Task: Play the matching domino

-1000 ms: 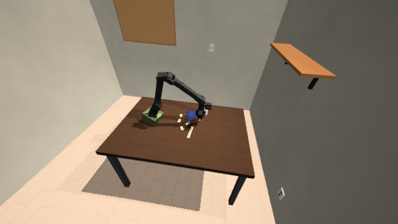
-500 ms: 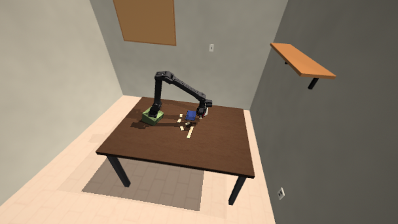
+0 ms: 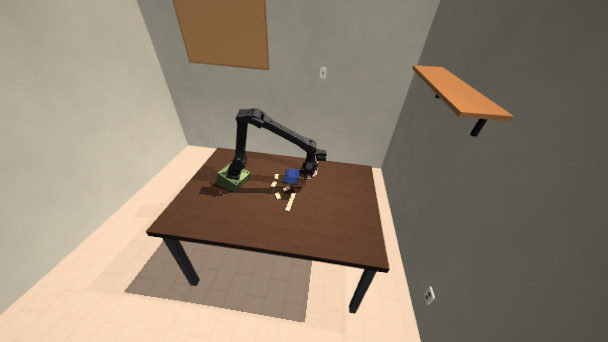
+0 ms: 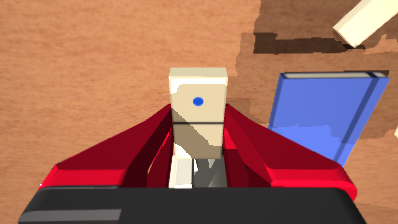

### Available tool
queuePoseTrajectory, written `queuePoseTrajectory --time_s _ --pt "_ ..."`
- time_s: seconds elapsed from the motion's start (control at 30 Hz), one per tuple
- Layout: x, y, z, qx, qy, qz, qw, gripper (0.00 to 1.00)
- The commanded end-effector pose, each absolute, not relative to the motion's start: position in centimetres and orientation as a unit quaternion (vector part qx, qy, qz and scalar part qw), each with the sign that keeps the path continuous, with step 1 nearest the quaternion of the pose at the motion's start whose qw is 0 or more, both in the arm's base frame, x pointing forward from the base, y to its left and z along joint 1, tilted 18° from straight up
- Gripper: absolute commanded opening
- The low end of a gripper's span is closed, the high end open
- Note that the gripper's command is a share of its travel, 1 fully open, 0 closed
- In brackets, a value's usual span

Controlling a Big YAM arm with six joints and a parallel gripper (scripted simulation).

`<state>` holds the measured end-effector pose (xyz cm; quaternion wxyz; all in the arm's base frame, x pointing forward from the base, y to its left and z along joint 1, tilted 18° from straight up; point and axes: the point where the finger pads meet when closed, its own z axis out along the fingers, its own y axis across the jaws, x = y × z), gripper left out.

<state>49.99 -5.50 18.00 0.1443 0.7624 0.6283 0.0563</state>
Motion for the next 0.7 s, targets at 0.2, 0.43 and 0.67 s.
queuePoseTrajectory --time_s 0.2,0.43,0.67 --pt "51.1 -5.1 21.8 0.759 0.623 0.082 0.169 0.22" --pt "51.4 -5.0 22.6 0.758 0.622 0.088 0.175 0.22" --pt "47.4 -5.7 19.7 0.686 0.706 0.057 0.167 0.22"
